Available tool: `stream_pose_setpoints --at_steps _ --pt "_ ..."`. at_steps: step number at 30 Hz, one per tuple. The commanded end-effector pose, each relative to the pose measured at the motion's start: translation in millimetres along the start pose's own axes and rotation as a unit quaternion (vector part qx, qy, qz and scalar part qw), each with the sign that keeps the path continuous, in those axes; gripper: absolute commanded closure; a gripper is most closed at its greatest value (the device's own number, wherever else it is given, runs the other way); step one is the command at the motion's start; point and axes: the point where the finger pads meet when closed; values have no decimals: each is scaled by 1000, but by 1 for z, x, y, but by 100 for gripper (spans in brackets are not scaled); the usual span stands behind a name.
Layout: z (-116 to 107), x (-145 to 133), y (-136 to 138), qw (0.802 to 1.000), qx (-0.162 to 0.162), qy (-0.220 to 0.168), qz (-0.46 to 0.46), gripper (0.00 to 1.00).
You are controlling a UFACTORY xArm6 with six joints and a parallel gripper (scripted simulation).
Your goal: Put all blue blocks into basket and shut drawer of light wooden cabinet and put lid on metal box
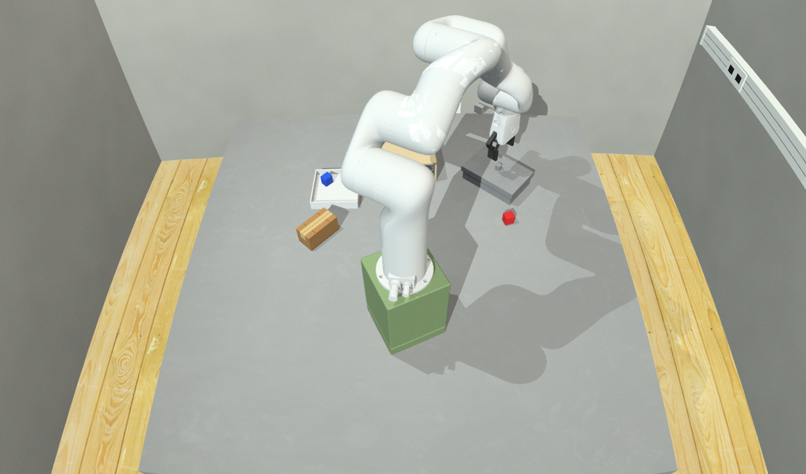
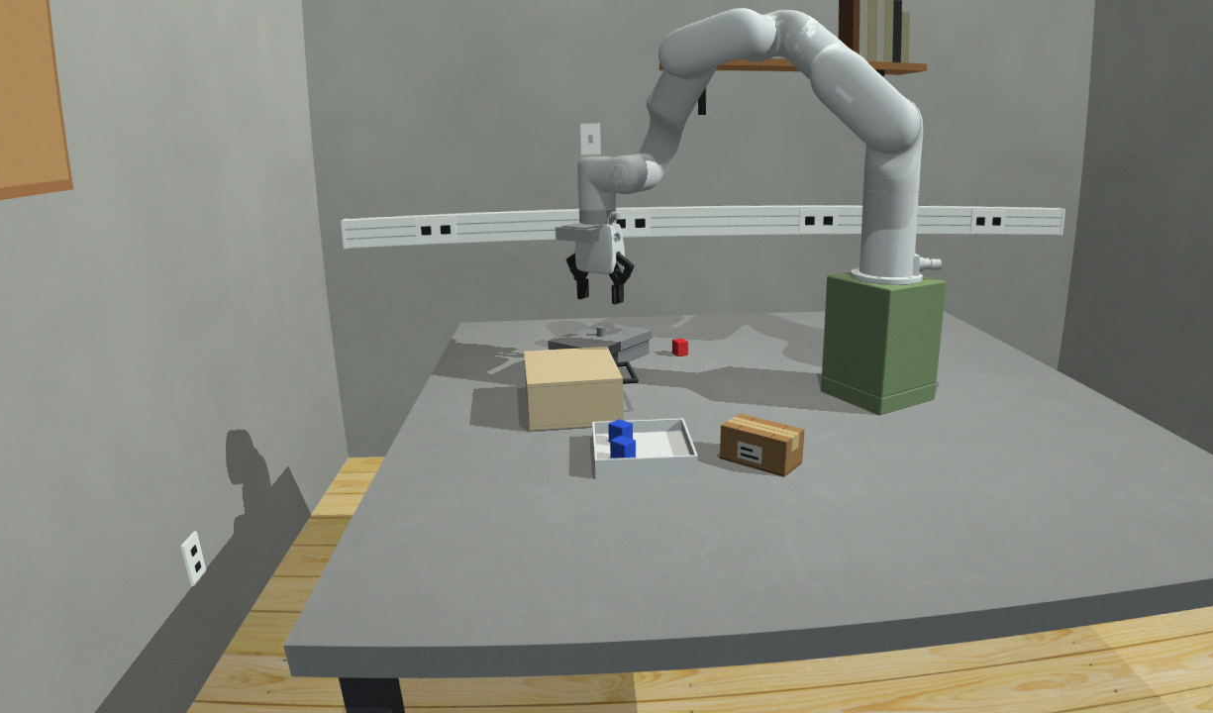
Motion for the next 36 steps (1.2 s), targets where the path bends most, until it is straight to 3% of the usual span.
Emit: stream_pose_setpoints --at_steps 1,11,36 --pt "-17 1 2 1000 -3 1 0 0" --pt "-43 1 2 1000 -3 1 0 0" --pt "-52 11 -4 1000 -3 1 13 0"
Point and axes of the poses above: the point where the finger pads meet when closed, its own z axis out along the fingers, its own y axis across the jaws, x = y × z, and after that the axes turned 5 degrees about z, right-handed
